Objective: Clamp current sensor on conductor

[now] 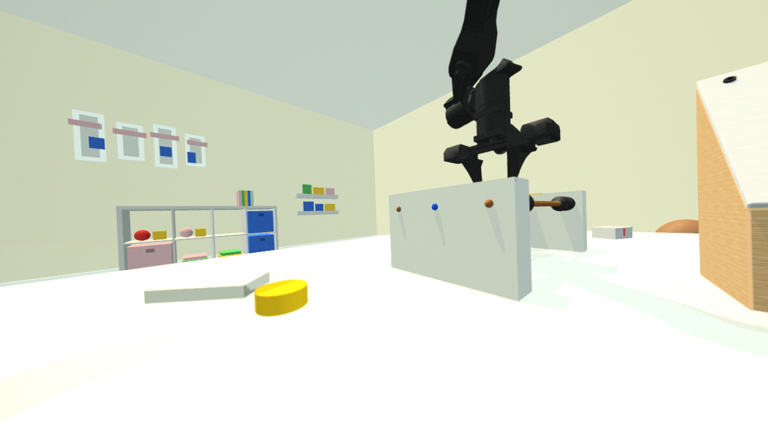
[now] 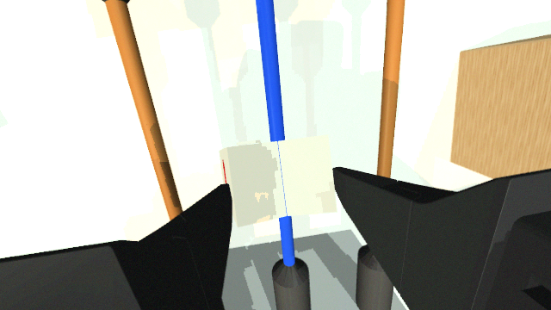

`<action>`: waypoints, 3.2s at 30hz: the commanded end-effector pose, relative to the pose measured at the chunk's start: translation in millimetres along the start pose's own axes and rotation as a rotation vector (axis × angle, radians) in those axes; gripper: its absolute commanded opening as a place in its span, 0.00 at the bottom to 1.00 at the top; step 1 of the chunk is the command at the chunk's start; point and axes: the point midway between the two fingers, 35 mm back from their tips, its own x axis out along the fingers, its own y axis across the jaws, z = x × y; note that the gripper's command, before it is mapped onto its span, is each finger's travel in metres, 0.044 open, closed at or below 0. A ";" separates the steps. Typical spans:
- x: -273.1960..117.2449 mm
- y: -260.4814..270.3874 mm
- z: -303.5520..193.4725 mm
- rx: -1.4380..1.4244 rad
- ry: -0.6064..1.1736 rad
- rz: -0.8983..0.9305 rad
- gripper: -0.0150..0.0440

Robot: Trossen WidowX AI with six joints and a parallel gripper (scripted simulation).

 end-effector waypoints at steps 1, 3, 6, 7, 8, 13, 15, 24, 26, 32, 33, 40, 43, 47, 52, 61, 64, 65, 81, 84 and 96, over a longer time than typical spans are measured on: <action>-0.3 0.1 -0.3 -0.001 0.000 0.000 0.25; -0.3 0.1 -0.3 -0.001 0.000 0.000 0.25; -0.3 0.1 -0.3 -0.001 0.000 0.000 0.25; -0.3 0.1 -0.3 -0.001 0.000 0.000 0.25; -0.3 0.1 -0.3 -0.001 0.000 0.000 0.25; -0.3 0.1 -0.3 -0.001 0.000 0.000 0.25; -0.3 0.1 -0.3 -0.001 0.000 0.000 0.25; -0.3 0.1 -0.3 -0.001 0.000 0.000 0.34; -0.3 0.1 -0.3 -0.001 0.000 0.000 0.43; -0.3 0.1 -0.3 -0.001 0.000 0.000 0.70; -0.3 0.1 -0.3 -0.001 0.000 0.000 0.74; -0.3 0.1 -0.3 -0.001 0.000 0.000 1.00; -0.3 0.1 -0.3 -0.001 0.000 0.000 1.00; 2.9 0.2 -0.2 0.000 0.001 -0.007 1.00; 40.1 -1.3 1.2 0.013 0.007 -0.082 1.00; 47.0 -1.6 1.1 0.013 0.007 -0.082 1.00; 51.8 -2.0 1.1 0.013 0.007 -0.082 1.00; 53.4 -2.1 1.1 0.013 0.007 -0.082 1.00; 70.2 -4.0 0.7 0.013 0.009 -0.082 1.00; 70.2 -4.0 0.7 0.013 0.009 -0.082 1.00; 67.3 -0.7 -1.1 -0.002 0.005 -0.075 0.86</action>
